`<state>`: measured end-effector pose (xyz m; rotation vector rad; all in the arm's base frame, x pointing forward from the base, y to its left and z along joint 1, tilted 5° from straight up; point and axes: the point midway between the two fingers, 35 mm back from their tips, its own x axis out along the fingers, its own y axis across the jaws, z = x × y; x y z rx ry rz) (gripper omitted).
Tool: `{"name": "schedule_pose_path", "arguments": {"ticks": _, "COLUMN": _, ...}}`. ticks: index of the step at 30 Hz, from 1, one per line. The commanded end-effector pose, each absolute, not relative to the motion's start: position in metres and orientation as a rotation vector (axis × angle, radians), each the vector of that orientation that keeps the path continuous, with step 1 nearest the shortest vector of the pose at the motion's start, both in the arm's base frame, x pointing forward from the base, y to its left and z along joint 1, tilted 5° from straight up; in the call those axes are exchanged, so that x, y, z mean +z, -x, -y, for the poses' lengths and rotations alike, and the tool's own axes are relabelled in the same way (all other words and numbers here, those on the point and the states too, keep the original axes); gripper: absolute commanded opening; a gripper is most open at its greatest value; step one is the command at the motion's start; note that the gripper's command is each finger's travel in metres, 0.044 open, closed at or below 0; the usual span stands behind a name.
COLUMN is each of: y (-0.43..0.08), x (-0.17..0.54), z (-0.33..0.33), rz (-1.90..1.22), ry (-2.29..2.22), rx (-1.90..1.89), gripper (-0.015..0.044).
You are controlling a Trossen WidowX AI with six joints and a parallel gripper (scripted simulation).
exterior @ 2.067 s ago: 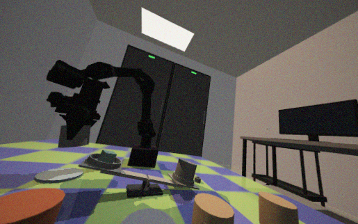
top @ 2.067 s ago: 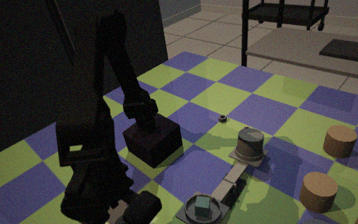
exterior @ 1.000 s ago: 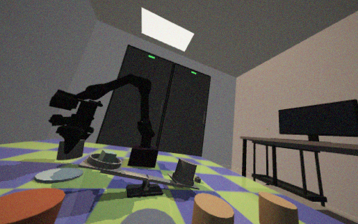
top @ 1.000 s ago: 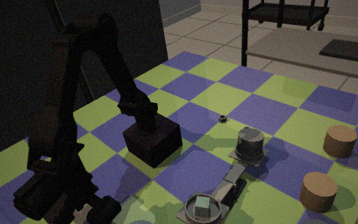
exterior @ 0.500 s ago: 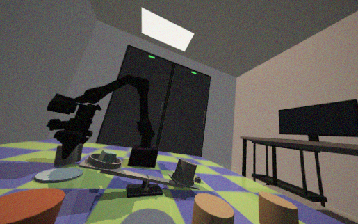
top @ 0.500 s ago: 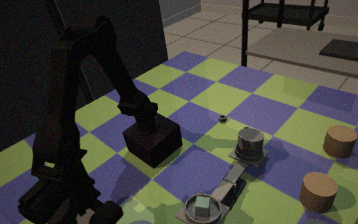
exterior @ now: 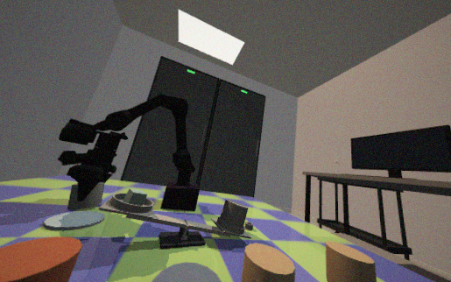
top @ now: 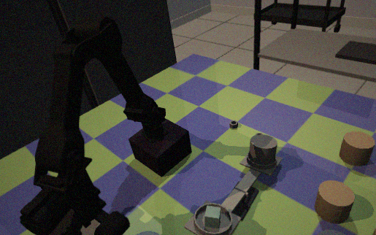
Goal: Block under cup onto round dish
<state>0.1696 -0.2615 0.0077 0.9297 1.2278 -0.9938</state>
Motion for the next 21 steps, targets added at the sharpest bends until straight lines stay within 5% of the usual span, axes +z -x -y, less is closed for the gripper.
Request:
{"name": "schedule_pose_path", "arguments": {"ticks": 1, "y": -0.170, "x": 0.008, "z": 0.262, "rz": -1.226, "ry": -0.929, "rx": -0.994, "gripper": 0.0367}}
{"name": "schedule_pose_path", "arguments": {"ticks": 4, "y": -0.170, "x": 0.020, "z": 0.261, "rz": -1.228, "ry": -0.930, "rx": -0.992, "gripper": 0.0440}}
{"name": "schedule_pose_path", "arguments": {"ticks": 12, "y": -0.166, "x": 0.060, "z": 0.255, "rz": -1.235, "ry": -0.934, "rx": -0.986, "gripper": 0.0440}}
{"name": "schedule_pose_path", "arguments": {"ticks": 19, "y": -0.165, "x": 0.068, "z": 0.252, "rz": -1.217, "ry": -0.926, "rx": -1.060, "gripper": 0.0260}}
{"name": "schedule_pose_path", "arguments": {"ticks": 21, "y": -0.173, "x": 0.070, "z": 0.248, "rz": -1.221, "ry": -0.915, "rx": -1.054, "gripper": 0.0260}}
